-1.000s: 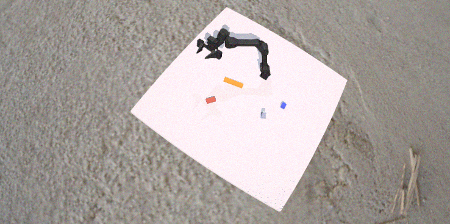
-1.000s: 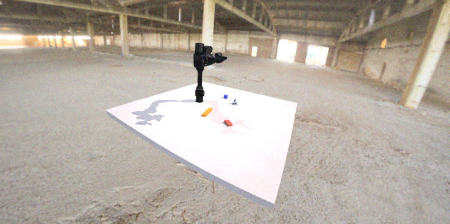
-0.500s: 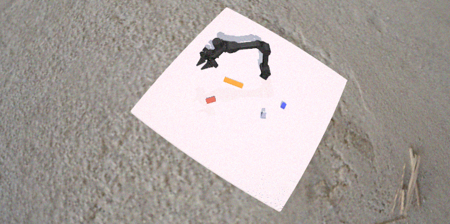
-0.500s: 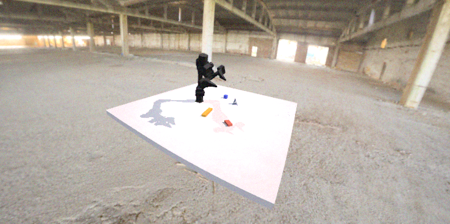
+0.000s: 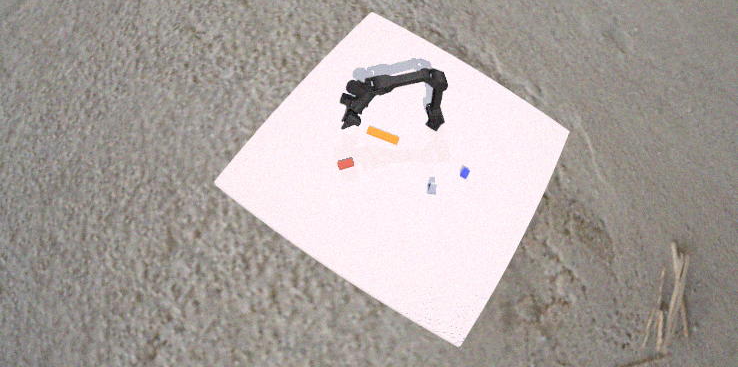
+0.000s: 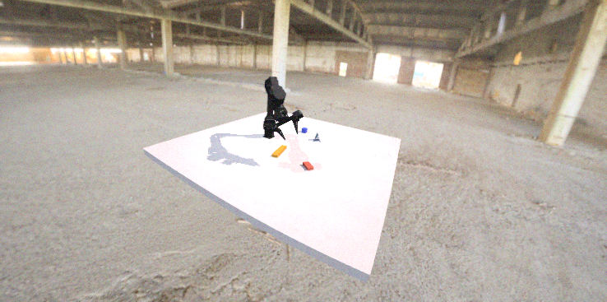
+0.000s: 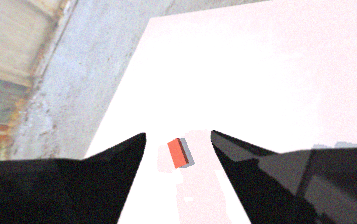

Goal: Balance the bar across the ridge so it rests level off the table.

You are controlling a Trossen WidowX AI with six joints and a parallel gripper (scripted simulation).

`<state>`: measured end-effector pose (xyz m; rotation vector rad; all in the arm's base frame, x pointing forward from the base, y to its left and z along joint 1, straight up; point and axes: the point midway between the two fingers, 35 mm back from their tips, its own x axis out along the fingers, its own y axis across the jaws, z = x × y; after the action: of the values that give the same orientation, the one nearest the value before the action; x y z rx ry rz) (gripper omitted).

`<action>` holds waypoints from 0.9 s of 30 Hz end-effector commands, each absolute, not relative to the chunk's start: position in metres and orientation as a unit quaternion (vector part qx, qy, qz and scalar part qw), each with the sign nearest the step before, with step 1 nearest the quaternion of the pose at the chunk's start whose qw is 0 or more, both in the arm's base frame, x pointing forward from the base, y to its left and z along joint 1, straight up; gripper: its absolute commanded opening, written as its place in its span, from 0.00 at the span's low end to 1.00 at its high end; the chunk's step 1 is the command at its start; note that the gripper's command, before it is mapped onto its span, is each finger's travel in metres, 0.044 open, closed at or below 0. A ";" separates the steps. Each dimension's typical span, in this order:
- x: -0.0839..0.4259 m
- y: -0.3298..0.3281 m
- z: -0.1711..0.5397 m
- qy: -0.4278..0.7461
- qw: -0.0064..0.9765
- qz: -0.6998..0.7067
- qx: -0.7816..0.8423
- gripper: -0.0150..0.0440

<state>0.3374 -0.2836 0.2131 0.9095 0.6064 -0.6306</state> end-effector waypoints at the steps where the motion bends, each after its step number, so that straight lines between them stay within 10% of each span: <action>1: 0.315 -0.263 0.181 0.346 0.755 -0.333 0.448 0.79; 27: 0.215 -0.190 0.102 0.544 0.561 -0.442 0.441 0.79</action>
<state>0.2167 -0.1913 0.1139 1.0377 1.2684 -1.0328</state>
